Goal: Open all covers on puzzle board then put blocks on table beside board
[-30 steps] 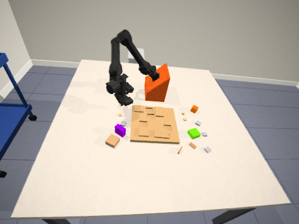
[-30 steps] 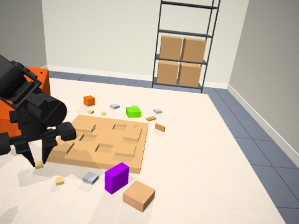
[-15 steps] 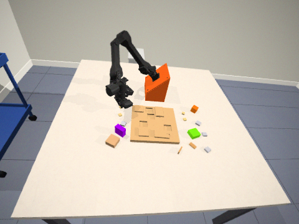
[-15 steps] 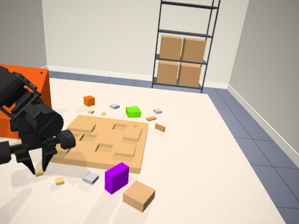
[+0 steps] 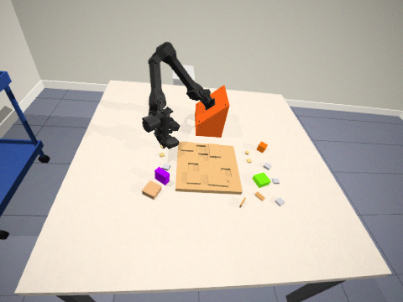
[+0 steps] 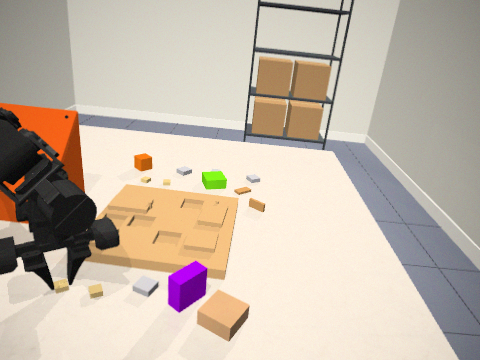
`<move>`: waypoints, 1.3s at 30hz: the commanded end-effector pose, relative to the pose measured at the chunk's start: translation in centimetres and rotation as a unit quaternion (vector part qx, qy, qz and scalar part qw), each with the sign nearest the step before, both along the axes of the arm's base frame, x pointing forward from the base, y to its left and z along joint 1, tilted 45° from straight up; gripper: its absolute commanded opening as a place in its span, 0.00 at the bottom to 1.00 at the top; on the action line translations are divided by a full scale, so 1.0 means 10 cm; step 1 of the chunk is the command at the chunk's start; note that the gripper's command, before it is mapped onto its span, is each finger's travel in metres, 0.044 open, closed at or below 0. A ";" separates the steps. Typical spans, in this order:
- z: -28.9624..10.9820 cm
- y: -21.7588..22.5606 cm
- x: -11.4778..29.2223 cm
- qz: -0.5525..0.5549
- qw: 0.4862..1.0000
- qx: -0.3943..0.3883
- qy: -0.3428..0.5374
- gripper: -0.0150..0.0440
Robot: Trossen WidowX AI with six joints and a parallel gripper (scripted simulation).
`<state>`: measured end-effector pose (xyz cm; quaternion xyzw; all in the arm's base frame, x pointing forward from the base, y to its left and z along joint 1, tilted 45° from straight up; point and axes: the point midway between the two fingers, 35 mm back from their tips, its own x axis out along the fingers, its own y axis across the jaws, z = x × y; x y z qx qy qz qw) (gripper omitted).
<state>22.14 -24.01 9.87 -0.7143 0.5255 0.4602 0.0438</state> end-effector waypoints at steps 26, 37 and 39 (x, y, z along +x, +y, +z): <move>0.34 0.36 0.02 0.001 1.000 0.004 0.000 1.00; 0.53 0.55 -0.02 -0.002 1.000 0.004 -0.005 1.00; 0.53 0.49 -0.05 -0.039 0.998 0.010 -0.052 1.00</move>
